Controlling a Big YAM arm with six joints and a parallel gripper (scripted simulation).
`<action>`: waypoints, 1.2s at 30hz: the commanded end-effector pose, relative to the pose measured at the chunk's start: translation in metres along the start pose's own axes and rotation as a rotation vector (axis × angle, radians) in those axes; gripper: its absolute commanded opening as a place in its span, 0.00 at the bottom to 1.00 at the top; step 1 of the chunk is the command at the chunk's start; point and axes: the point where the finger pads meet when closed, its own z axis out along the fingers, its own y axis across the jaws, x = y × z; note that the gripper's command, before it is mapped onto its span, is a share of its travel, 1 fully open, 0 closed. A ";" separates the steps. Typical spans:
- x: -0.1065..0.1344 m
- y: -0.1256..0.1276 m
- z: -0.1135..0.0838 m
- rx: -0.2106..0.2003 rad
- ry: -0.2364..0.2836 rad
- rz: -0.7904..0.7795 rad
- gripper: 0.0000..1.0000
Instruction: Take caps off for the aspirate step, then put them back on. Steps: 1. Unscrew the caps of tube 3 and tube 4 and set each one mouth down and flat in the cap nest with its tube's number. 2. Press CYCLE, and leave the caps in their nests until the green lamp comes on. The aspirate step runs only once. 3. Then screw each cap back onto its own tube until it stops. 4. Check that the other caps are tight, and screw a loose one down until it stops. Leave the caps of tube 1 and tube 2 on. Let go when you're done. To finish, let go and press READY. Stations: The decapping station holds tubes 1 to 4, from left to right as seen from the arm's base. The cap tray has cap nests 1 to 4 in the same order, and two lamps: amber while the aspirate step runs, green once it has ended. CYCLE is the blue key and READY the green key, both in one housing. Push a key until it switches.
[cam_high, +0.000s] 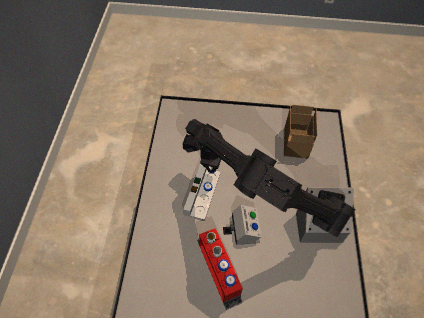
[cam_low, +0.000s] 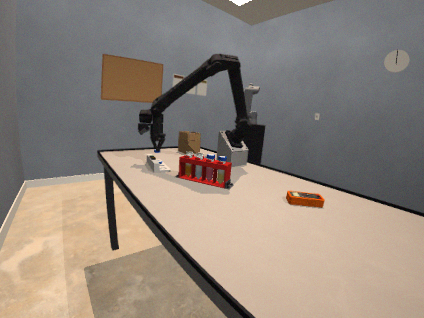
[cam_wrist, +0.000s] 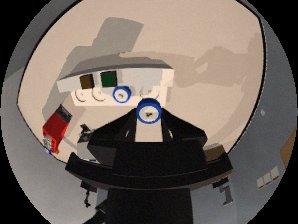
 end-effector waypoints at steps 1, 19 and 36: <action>0.001 0.000 0.024 0.001 0.004 0.018 0.00; -0.008 -0.002 0.039 0.005 -0.027 0.014 0.00; 0.002 0.001 0.059 0.002 0.002 0.016 0.00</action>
